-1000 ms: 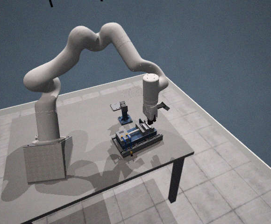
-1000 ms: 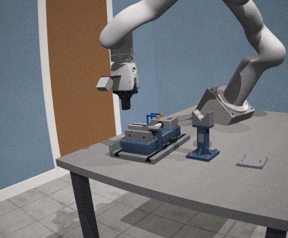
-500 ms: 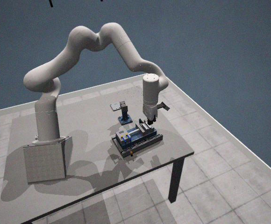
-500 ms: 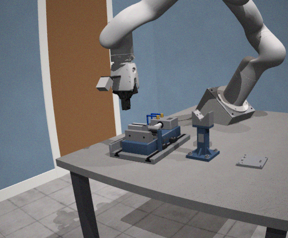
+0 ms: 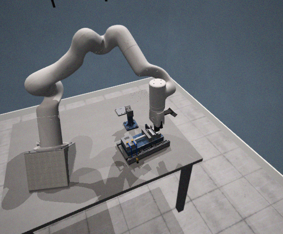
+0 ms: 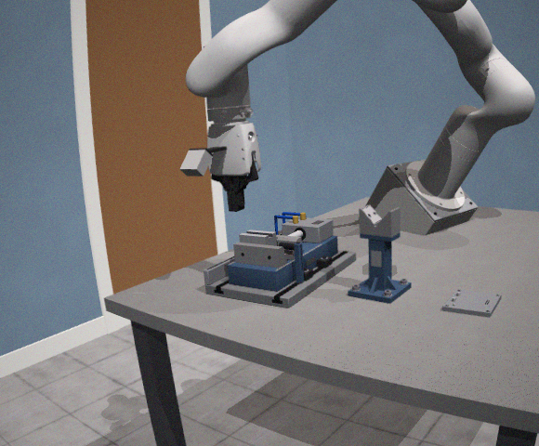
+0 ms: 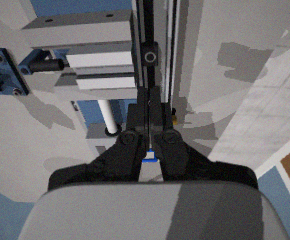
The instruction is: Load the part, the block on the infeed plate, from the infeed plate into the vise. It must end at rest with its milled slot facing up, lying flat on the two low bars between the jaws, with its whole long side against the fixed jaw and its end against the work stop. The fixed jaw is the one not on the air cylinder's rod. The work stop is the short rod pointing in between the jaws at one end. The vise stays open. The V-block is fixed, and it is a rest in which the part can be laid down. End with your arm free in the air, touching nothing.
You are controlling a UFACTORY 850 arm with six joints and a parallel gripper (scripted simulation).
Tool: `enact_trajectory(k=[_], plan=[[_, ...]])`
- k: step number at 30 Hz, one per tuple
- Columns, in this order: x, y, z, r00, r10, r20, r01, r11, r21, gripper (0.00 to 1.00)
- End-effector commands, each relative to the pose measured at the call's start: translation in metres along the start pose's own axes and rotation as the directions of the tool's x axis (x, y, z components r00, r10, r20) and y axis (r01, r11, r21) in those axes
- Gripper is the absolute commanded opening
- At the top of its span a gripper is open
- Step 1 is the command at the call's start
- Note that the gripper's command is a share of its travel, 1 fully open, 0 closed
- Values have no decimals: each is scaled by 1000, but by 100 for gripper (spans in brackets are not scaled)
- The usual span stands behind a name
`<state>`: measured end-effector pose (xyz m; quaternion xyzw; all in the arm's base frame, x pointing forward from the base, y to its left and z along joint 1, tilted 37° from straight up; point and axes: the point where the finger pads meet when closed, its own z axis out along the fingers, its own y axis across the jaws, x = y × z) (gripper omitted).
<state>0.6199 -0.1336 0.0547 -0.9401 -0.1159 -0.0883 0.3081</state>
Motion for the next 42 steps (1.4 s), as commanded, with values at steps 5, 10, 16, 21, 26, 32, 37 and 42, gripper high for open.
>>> enact_trajectory(k=[5, 10, 16, 21, 26, 32, 37, 42], plan=[[1, 0, 7, 1000, -1, -2, 1, 1000, -2, 0], [1, 0, 15, 1000, -1, -2, 1, 1000, -2, 0], [1, 0, 23, 1000, -1, -2, 1, 1000, -2, 0], [1, 1, 29, 1000, -1, -2, 1, 1000, -2, 0], [1, 1, 34, 1000, -1, -2, 1, 1000, -2, 0], [1, 1, 39, 1000, -1, -2, 1, 1000, -2, 0], [1, 1, 40, 1000, -1, -2, 1, 1000, -2, 0], [1, 1, 41, 1000, -1, -2, 1, 1000, -2, 0]])
